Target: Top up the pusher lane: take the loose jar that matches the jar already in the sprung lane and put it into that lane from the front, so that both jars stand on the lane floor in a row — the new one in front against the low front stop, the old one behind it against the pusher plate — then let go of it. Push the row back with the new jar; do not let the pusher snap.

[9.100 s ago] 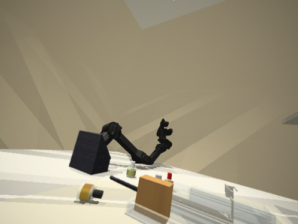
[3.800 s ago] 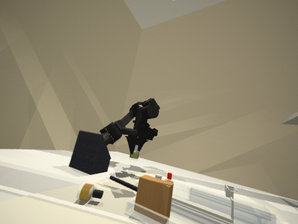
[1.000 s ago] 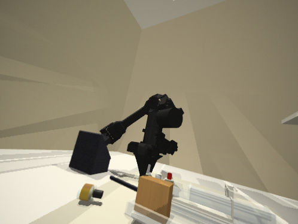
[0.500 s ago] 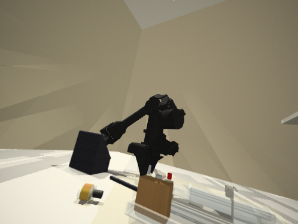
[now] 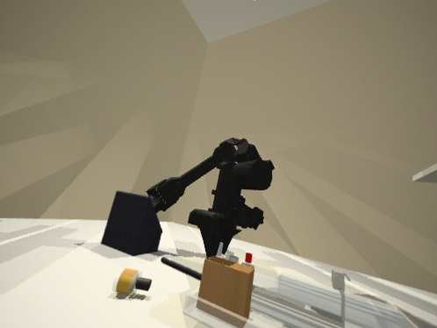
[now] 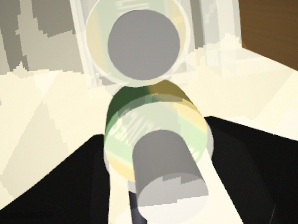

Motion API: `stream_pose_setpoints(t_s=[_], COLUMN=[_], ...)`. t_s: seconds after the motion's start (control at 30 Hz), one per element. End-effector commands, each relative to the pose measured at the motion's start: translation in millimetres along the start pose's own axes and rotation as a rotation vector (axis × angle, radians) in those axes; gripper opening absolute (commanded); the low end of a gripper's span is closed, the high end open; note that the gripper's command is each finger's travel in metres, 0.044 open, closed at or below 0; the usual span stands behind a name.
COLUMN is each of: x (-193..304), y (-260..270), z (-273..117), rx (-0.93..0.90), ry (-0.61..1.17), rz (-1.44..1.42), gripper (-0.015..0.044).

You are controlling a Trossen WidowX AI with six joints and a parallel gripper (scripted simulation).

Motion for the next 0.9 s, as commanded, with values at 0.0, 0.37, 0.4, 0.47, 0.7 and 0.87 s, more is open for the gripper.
stream_pose_setpoints(t_s=[0.0,0.37,0.4,0.47,0.7,0.87], x=[-10.3,-15.4,-15.9,-16.8,-20.0,-22.3], y=[-0.1,0.0,0.0,0.0,0.1,0.3], z=[-2.2,-2.4,-2.4,-2.4,-2.7,-3.0], rx=[0.003,0.003,0.003,0.003,0.003,0.003], ry=[-0.023,-0.023,-0.023,-0.023,-0.023,-0.023], rz=[-0.017,-0.018,-0.018,-0.018,-0.018,-0.018], gripper=[0.0,0.0,0.0,0.0,0.0,0.0])
Point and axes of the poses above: the point midway between the two fingers, 35 mm back from their tips, its own z axis out along the fingers, its own y axis across the jaws, x = y × z, the point moved 3 cm from there along -z, back along the fingers, and after that the axes turned 1 degree about -z, right-handed, at the moved point
